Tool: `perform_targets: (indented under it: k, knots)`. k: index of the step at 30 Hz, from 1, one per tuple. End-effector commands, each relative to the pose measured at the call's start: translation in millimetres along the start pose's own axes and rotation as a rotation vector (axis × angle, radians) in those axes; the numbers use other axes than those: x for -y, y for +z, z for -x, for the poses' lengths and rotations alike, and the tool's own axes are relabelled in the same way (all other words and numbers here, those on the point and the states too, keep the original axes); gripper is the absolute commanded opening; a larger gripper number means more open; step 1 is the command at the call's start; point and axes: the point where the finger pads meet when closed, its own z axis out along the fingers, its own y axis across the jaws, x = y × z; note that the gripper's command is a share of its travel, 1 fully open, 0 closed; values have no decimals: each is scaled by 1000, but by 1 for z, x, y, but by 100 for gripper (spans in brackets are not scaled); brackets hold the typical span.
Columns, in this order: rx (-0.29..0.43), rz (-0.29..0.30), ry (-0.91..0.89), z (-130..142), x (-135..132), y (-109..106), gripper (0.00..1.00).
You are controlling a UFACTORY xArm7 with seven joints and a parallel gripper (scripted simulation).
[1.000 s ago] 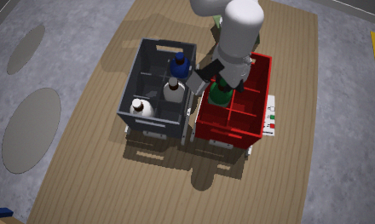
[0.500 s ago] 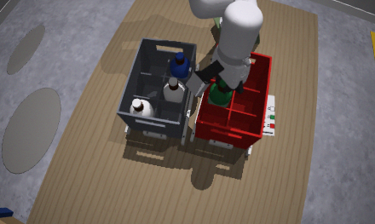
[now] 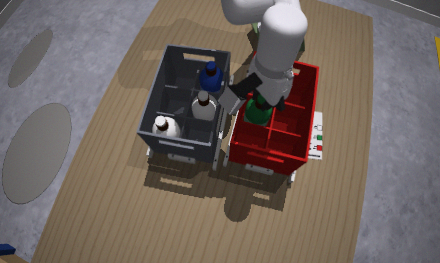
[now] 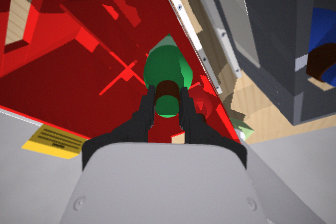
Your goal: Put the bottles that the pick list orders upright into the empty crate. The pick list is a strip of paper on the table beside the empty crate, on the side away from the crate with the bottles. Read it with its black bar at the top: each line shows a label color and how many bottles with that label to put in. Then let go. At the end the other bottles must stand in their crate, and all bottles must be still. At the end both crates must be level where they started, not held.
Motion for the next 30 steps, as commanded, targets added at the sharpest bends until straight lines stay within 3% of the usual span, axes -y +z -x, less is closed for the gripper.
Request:
perform_targets:
  k: [1, 30]
  knots:
    - [-3, -3, 0, -1, 1, 1, 0]
    - [-3, -3, 0, -1, 1, 4, 0]
